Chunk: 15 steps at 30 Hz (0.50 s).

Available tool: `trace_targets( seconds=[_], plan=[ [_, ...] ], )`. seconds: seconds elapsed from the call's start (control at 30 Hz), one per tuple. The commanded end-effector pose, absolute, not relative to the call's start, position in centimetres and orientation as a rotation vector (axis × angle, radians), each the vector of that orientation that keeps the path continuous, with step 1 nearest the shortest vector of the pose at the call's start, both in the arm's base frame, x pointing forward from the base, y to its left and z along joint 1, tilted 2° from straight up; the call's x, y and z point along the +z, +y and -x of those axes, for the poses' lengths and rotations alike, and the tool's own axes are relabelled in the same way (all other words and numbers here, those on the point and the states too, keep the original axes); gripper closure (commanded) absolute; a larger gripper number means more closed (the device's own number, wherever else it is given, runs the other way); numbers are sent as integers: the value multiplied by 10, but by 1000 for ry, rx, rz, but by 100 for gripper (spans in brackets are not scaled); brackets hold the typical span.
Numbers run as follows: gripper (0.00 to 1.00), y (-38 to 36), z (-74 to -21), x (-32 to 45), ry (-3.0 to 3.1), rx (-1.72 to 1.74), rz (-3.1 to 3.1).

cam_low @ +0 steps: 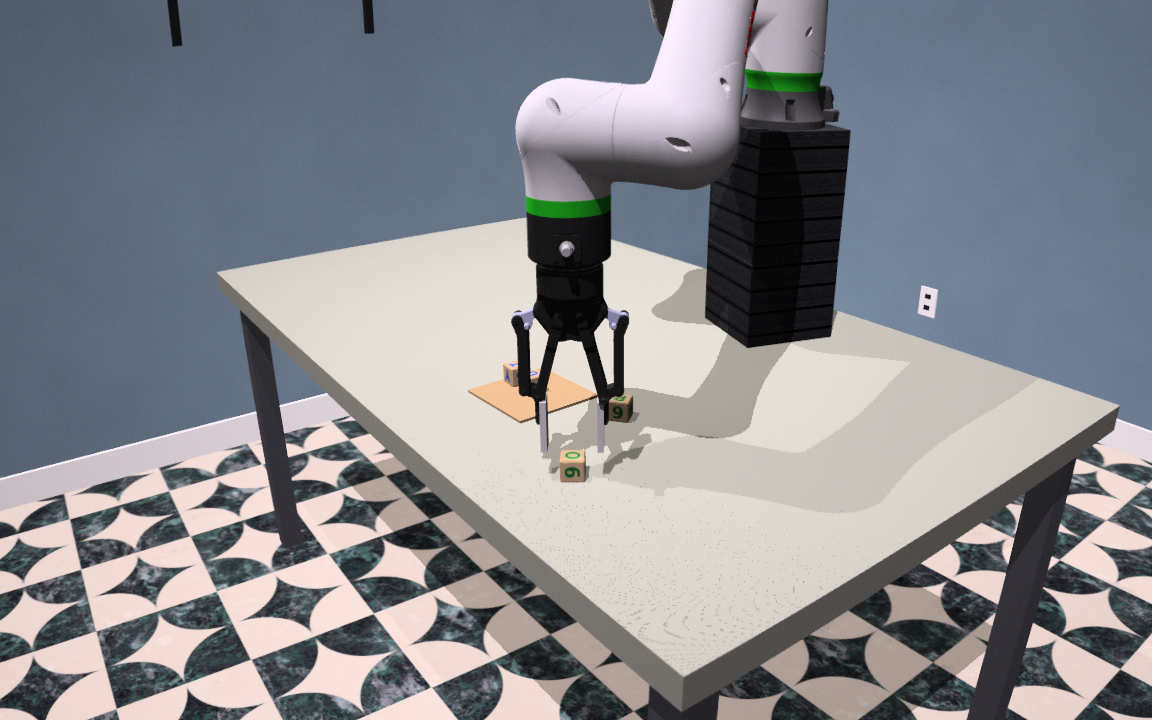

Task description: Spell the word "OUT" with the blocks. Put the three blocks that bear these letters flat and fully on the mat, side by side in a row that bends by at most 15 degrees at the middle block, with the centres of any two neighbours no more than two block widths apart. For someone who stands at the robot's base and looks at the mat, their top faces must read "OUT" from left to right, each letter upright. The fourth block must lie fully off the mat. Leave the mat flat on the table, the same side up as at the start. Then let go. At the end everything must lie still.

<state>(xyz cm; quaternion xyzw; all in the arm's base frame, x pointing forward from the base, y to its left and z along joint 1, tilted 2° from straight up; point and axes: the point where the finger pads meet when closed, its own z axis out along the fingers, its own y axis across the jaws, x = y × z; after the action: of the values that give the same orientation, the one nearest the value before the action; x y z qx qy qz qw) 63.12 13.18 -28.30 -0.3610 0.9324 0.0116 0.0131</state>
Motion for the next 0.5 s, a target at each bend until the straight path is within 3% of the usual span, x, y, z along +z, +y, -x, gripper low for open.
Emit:
trace_targets(
  seconds=[0.0, 0.47],
  plan=[
    [60, 132, -631, -283, 2905, 36, 1125],
    [60, 132, -631, -286, 2905, 36, 1125]
  ],
)
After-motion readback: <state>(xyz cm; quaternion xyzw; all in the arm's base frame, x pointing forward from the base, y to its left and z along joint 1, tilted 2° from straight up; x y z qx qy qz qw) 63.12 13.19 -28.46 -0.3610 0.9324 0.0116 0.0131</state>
